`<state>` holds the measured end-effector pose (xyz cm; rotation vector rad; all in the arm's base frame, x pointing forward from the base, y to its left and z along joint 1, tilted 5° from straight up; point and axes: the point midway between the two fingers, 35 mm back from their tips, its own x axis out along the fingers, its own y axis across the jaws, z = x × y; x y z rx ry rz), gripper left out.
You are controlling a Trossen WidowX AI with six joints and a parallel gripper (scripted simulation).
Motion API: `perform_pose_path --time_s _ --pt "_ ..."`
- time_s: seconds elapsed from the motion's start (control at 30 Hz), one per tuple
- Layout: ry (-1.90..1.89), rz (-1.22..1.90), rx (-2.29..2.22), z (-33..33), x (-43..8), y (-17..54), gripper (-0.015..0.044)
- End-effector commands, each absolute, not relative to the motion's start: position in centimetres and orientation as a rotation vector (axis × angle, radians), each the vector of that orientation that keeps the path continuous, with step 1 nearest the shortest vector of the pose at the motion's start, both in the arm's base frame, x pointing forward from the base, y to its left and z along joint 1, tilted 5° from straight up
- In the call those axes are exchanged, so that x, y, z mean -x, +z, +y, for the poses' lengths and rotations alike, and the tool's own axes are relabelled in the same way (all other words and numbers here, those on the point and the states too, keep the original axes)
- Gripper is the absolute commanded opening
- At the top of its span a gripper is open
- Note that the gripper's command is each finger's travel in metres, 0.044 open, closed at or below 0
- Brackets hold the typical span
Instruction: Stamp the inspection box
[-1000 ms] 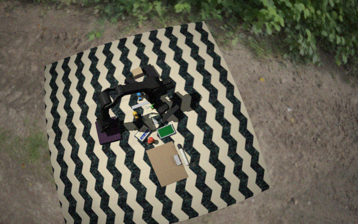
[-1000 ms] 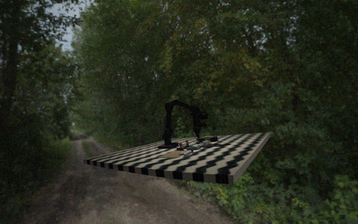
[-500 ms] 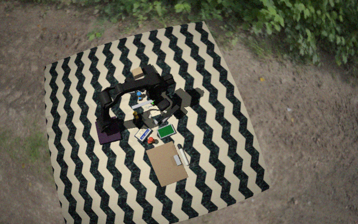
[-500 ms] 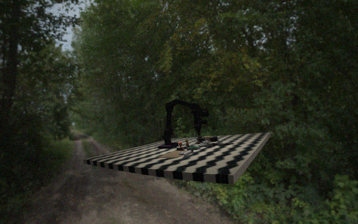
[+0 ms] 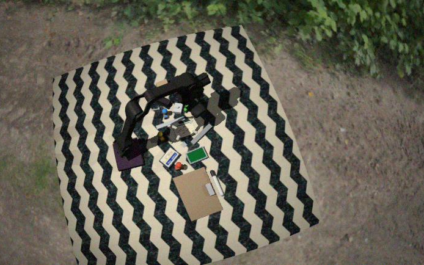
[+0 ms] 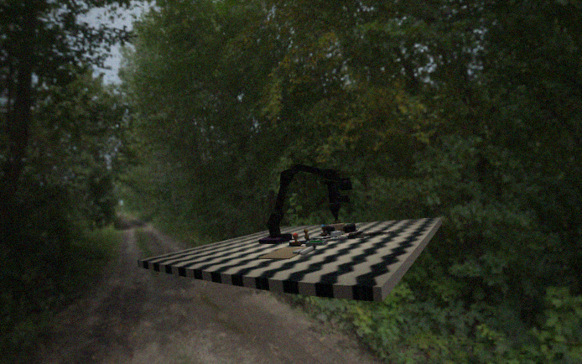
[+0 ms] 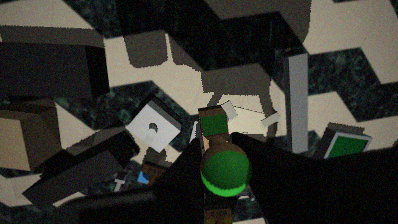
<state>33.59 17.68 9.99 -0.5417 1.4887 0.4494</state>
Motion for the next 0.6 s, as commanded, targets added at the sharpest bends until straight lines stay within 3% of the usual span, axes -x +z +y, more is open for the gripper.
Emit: perform_pose_path --time_s 0.0,0.57 --pt "0.445 1.489 0.537 19.5 -34.0 9.9 0.0" --pt "0.445 1.489 0.535 21.6 -34.5 8.2 0.0"
